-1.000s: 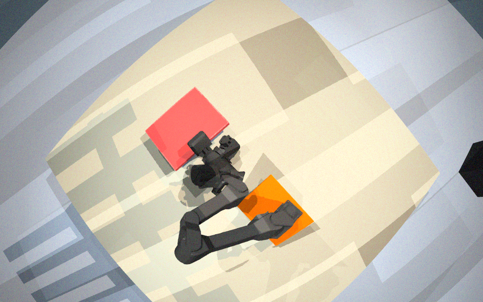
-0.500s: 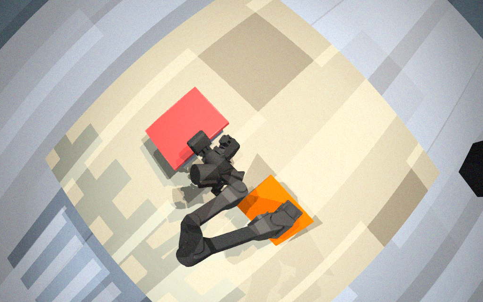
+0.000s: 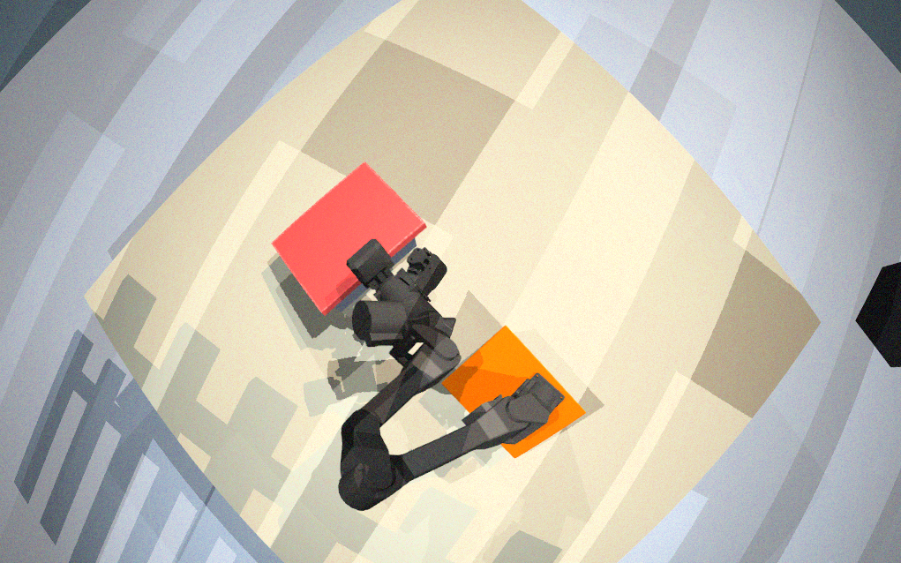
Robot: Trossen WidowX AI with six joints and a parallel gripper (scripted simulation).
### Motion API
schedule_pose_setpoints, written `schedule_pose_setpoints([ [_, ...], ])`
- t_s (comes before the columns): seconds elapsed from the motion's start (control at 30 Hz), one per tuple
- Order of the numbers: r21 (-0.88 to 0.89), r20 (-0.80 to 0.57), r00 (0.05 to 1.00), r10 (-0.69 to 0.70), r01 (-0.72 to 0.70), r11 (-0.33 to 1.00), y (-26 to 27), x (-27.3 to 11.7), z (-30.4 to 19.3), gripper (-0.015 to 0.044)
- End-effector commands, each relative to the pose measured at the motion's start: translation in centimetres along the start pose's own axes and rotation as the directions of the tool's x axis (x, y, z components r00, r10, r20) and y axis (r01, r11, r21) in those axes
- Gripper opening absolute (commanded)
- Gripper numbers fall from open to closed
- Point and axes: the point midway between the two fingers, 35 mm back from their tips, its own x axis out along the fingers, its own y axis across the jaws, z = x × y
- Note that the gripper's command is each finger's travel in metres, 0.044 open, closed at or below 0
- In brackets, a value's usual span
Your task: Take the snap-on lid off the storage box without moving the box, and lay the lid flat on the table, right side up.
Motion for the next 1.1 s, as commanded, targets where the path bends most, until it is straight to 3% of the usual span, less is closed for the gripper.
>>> schedule_pose_setpoints([
  [0.0, -0.005, -0.002, 1.000, 0.005, -0.005, 1.000, 0.7, -0.2, -0.1, 0.0000],
  [1.07, -0.008, -0.002, 1.000, 0.006, -0.006, 1.000, 5.3, -1.4, -0.1, 0.0000],
])
